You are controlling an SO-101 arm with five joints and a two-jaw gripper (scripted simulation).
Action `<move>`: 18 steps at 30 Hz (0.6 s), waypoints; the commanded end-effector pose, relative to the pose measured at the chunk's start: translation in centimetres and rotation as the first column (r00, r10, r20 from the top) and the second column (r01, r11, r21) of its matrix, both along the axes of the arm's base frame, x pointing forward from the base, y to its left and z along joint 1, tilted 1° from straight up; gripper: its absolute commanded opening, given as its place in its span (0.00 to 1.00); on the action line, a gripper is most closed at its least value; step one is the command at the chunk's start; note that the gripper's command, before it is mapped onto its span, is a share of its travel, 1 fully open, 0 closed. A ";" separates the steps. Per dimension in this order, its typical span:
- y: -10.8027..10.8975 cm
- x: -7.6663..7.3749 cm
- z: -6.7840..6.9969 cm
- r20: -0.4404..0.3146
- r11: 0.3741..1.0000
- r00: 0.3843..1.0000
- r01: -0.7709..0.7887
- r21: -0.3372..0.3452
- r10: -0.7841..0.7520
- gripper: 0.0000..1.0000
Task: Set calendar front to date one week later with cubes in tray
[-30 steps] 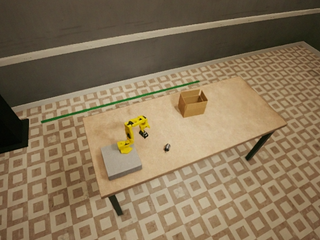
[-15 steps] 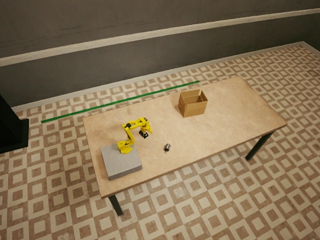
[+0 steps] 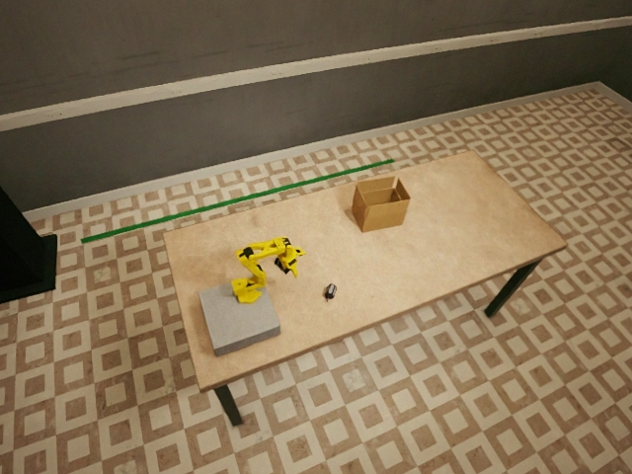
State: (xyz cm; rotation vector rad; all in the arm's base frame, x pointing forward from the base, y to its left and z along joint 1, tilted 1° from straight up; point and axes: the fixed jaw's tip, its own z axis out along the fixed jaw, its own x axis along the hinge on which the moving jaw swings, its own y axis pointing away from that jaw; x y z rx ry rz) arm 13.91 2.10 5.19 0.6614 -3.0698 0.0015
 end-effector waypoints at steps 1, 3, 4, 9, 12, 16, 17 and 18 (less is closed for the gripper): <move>-0.7 -0.6 0.3 -0.004 0.988 0.988 0.157 0.000 -0.157 0.36; -0.9 -0.7 0.4 -0.004 0.979 0.979 0.205 0.000 -0.205 0.36; -1.0 -0.8 0.4 -0.004 0.972 0.972 0.234 0.000 -0.234 0.36; -1.4 -1.0 0.6 -0.004 0.943 0.943 0.333 -0.001 -0.333 0.36; -1.5 -1.1 0.6 -0.004 0.934 0.934 0.359 -0.001 -0.359 0.36; -1.6 -1.1 0.7 -0.004 0.930 0.930 0.368 -0.001 -0.368 0.36; -1.6 -1.1 0.7 -0.004 0.930 0.930 0.368 -0.001 -0.368 0.36; -1.6 -1.1 0.7 -0.004 0.930 0.930 0.368 -0.001 -0.368 0.36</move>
